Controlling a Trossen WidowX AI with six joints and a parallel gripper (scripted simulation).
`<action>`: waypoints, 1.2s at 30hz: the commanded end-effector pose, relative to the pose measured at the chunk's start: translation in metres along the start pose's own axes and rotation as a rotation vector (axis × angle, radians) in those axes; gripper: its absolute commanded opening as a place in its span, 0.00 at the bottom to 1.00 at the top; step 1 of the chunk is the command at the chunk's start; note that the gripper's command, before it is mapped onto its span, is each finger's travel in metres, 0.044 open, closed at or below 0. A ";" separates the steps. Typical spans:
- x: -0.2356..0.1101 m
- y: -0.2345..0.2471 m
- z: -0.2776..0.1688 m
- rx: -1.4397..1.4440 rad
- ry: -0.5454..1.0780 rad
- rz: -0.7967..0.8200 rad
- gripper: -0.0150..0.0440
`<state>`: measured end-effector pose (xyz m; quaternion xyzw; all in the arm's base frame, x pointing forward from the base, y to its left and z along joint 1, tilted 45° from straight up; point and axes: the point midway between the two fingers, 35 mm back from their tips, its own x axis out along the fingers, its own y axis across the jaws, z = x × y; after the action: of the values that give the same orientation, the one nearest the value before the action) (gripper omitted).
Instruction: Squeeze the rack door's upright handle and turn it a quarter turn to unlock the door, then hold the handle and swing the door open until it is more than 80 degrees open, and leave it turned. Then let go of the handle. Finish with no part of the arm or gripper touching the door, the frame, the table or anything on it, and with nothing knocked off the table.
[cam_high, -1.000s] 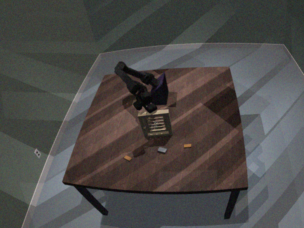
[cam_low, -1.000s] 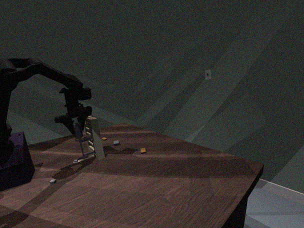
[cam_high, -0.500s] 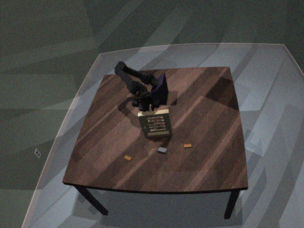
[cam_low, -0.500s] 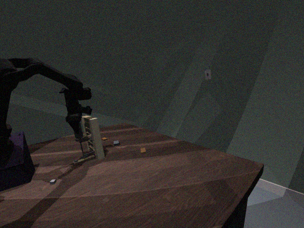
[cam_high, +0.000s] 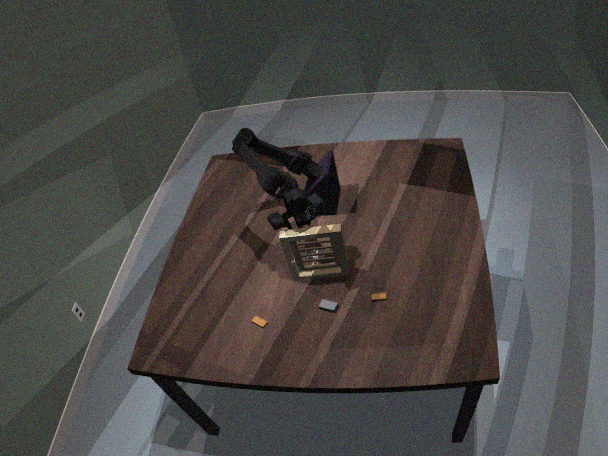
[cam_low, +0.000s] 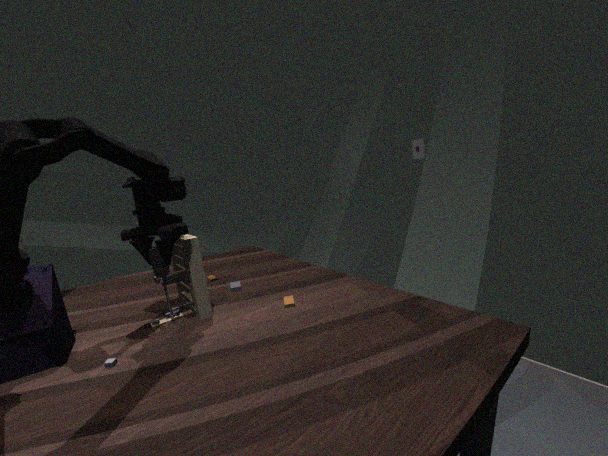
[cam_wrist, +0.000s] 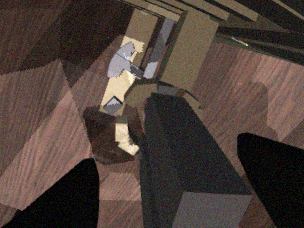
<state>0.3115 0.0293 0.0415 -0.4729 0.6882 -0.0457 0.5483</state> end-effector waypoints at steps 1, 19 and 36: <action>0.000 0.000 0.000 -0.179 -0.001 0.003 0.75; 0.000 0.000 0.000 -1.071 -0.002 0.003 0.75; 0.000 0.000 0.000 -1.244 -0.002 0.003 0.42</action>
<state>0.3116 0.0293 0.0414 -0.7037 0.5864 0.3628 0.1715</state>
